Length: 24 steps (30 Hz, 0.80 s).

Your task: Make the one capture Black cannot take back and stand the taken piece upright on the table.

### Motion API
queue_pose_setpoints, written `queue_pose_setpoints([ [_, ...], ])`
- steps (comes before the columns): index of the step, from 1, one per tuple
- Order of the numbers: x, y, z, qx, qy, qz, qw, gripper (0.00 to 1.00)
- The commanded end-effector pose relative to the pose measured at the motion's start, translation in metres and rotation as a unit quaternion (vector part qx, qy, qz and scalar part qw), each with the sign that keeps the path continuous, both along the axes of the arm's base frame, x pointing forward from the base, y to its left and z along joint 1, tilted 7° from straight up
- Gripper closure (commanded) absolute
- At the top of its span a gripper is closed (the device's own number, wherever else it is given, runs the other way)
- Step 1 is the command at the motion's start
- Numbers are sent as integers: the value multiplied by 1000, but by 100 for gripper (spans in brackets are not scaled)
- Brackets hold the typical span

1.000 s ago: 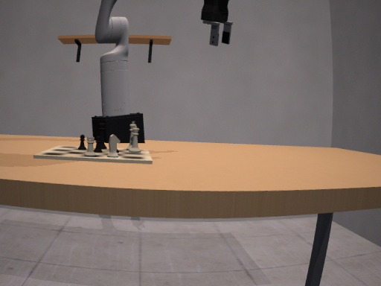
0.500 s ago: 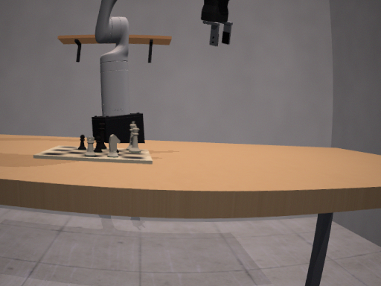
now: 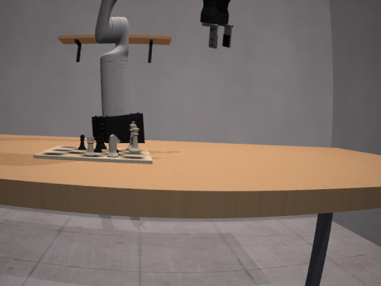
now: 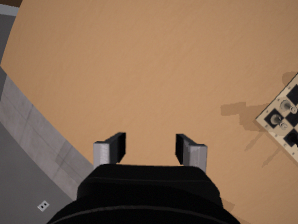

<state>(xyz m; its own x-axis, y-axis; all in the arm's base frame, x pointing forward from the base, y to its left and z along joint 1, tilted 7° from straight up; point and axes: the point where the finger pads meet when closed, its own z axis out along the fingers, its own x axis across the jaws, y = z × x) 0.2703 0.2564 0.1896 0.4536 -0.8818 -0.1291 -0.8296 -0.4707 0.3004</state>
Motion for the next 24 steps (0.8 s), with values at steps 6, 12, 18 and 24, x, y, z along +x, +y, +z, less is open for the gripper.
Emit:
queue_pose_setpoints([
  [6,4,-4,-8,-20,-27,-38,999,0],
  [12,8,-7,-14,-34,-45,-66,996,0],
  [18,15,-12,-25,-58,-75,-113,989,0],
  [24,23,-18,-38,-85,-109,-165,977,0],
])
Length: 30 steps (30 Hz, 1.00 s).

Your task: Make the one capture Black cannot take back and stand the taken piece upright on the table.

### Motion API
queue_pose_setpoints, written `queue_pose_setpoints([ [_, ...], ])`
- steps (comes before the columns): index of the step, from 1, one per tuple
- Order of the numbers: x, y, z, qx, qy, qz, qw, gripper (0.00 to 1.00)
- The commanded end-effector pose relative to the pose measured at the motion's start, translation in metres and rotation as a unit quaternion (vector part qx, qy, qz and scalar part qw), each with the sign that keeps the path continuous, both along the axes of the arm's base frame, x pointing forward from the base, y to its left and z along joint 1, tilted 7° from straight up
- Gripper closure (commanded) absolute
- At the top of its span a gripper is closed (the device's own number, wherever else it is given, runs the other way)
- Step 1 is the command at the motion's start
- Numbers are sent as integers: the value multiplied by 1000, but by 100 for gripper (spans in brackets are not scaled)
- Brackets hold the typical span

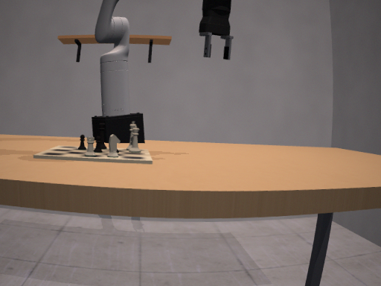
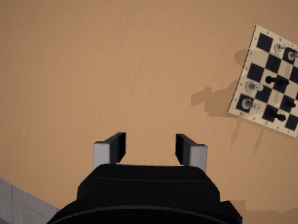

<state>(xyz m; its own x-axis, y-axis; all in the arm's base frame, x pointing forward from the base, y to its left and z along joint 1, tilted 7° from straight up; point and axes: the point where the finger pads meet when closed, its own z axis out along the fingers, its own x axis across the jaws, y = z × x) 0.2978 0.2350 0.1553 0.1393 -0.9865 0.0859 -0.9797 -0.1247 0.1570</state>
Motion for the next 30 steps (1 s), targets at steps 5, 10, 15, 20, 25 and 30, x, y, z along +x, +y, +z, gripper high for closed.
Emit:
queue_pose_setpoints([
  [5,-1,0,-10,-21,-22,-28,999,0],
  [10,6,-5,-22,-46,-54,-77,995,0],
  [15,14,-11,-34,-72,-87,-129,985,0],
  [20,19,-14,-42,-89,-107,-162,977,0],
  [25,27,-21,-56,-118,-142,-218,958,0],
  [30,36,-27,-71,-148,-180,-278,932,0],
])
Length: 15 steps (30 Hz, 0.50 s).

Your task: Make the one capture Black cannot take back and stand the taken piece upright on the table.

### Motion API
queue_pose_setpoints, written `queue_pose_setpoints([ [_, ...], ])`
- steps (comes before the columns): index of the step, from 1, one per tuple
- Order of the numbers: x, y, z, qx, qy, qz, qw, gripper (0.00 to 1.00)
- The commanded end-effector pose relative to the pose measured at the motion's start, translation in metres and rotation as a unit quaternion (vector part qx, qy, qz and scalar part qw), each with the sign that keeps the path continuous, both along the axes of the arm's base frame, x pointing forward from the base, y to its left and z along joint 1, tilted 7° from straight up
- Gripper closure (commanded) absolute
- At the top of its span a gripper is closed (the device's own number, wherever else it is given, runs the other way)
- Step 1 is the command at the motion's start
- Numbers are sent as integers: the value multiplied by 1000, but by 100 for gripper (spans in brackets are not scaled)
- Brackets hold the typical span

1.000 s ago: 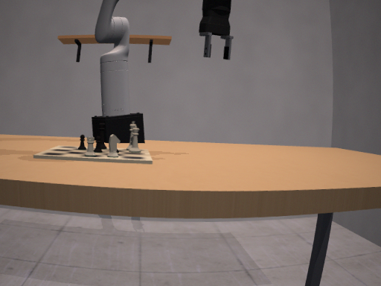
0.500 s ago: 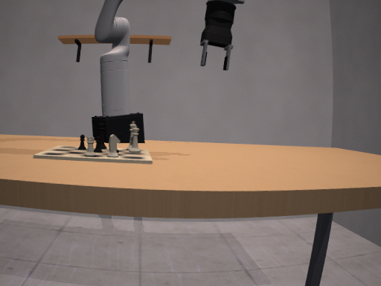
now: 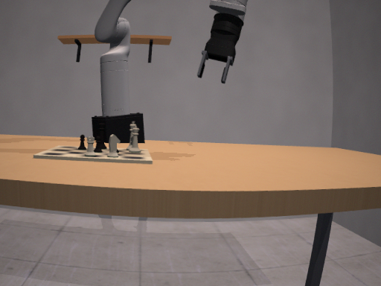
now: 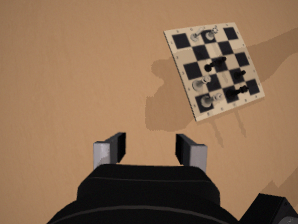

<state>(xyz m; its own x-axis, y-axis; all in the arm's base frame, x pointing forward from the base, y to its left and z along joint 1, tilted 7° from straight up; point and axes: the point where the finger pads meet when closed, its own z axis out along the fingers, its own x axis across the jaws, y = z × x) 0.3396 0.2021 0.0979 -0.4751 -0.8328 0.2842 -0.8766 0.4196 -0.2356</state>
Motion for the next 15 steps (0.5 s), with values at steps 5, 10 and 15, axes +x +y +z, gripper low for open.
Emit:
queue_pose_setpoints([
  [5,2,0,-26,-42,-34,-56,997,0],
  [10,10,-7,-40,-71,-70,-115,988,0],
  [15,21,-15,-59,-110,-119,-194,968,0],
])
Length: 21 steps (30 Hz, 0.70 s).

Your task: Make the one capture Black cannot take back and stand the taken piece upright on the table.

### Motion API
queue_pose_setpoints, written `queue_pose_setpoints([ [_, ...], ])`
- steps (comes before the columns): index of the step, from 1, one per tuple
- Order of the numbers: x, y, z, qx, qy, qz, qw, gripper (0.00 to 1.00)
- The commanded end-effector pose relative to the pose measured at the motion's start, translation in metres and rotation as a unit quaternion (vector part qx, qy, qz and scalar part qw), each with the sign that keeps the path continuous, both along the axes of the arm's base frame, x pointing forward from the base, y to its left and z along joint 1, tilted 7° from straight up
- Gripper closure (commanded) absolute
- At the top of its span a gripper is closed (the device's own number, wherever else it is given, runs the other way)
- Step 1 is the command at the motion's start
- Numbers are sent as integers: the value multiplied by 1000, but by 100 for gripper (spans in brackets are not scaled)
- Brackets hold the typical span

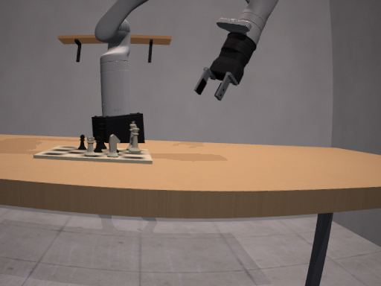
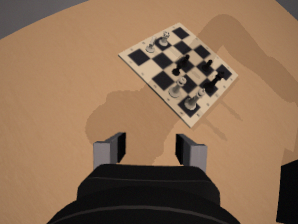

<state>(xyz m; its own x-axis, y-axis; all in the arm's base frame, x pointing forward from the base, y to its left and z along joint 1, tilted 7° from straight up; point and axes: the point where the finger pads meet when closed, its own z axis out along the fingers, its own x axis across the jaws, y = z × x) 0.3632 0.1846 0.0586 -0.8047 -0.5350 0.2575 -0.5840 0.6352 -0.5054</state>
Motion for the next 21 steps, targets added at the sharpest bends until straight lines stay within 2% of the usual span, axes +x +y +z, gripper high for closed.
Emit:
queue_pose_setpoints([
  [1,0,0,-24,-29,-11,-26,999,0],
  [6,11,-9,-45,-71,-64,-112,989,0],
  [8,11,-9,-45,-71,-64,-112,989,0],
  [15,25,-21,-69,-121,-126,-215,961,0],
  [21,34,-26,-82,-146,-157,-269,939,0],
])
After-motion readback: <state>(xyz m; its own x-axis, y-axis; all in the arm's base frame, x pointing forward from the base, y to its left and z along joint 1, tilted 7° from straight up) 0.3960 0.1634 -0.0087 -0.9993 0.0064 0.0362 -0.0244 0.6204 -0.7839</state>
